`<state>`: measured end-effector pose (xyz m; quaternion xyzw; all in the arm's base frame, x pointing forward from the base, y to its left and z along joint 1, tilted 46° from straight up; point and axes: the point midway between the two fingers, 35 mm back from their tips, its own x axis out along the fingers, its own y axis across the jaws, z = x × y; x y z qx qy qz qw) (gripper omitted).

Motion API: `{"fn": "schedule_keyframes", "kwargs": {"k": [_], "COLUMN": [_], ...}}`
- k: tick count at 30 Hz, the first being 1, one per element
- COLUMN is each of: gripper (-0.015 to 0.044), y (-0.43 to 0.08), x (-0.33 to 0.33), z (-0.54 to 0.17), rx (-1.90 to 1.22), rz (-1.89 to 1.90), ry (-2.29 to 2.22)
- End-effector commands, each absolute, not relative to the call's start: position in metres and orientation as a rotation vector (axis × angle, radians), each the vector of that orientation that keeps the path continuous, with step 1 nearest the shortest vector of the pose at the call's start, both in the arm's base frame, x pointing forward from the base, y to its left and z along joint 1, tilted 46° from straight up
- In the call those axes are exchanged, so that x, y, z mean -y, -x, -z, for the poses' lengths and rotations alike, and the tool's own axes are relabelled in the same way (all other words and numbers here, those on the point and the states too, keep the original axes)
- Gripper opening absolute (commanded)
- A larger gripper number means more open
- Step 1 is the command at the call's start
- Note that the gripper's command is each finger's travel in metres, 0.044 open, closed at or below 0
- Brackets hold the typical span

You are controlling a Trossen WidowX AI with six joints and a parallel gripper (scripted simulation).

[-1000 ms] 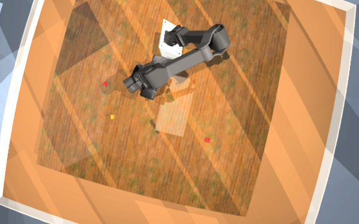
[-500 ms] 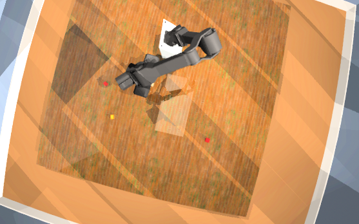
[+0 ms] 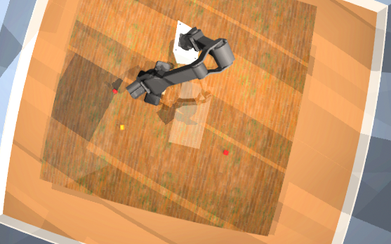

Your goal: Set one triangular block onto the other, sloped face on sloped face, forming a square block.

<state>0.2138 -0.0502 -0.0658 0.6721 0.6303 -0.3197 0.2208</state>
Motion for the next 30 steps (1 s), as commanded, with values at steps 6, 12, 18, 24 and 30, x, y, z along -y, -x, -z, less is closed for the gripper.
{"fn": "schedule_keyframes", "kwargs": {"k": [6, 12, 18, 24, 30], "gripper": [0.0000, 0.0000, 0.0000, 0.0000, 0.0000], "y": [-0.2121, -0.2133, -0.2135, -0.2134, -0.2135], "x": [0.0410, 0.0415, 0.0415, 0.0425, 0.0425], "z": [0.0872, 0.0872, 0.0872, 0.0882, 0.0881], "rx": [-1.744, -1.749, -1.748, -1.748, -1.747], "rz": [0.886, 0.876, 0.875, 0.874, 0.874], "ry": [-1.869, -1.872, -1.873, -1.875, -1.874]}}
